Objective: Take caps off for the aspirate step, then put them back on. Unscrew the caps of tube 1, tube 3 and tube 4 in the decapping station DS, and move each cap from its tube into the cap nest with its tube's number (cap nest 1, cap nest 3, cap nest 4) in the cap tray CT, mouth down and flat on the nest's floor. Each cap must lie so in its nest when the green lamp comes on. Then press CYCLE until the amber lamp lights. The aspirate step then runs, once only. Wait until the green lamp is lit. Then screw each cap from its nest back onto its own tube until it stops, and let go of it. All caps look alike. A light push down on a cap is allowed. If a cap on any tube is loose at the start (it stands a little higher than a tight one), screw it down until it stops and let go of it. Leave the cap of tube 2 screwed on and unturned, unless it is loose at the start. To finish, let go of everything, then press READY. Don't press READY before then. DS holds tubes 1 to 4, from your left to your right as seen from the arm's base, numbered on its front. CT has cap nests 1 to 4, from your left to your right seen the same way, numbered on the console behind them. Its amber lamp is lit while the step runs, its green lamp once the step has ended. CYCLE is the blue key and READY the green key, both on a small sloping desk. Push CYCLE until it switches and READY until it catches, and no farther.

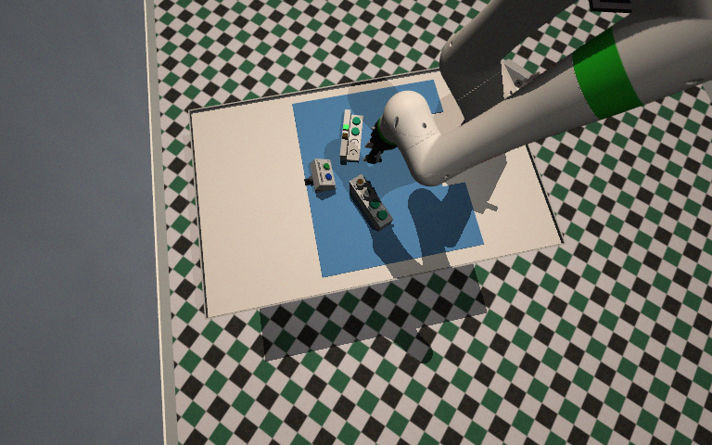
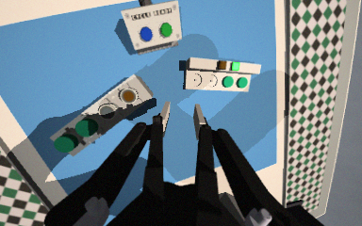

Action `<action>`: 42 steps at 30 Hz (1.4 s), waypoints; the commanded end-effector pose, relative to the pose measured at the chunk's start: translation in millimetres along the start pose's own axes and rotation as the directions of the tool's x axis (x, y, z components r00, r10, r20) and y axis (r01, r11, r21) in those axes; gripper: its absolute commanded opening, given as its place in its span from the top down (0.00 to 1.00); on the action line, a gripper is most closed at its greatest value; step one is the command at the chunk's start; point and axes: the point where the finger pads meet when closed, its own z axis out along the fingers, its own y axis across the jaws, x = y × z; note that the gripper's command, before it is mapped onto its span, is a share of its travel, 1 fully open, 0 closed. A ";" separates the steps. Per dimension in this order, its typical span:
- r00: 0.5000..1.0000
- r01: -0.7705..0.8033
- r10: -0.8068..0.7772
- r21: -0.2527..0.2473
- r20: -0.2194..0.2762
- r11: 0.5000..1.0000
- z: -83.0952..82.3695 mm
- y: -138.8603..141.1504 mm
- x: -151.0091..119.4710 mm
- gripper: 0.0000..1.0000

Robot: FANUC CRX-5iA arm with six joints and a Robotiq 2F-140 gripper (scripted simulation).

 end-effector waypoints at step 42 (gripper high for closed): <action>0.983 0.008 -0.023 0.080 0.183 0.997 54.0 174.9 64.8 0.71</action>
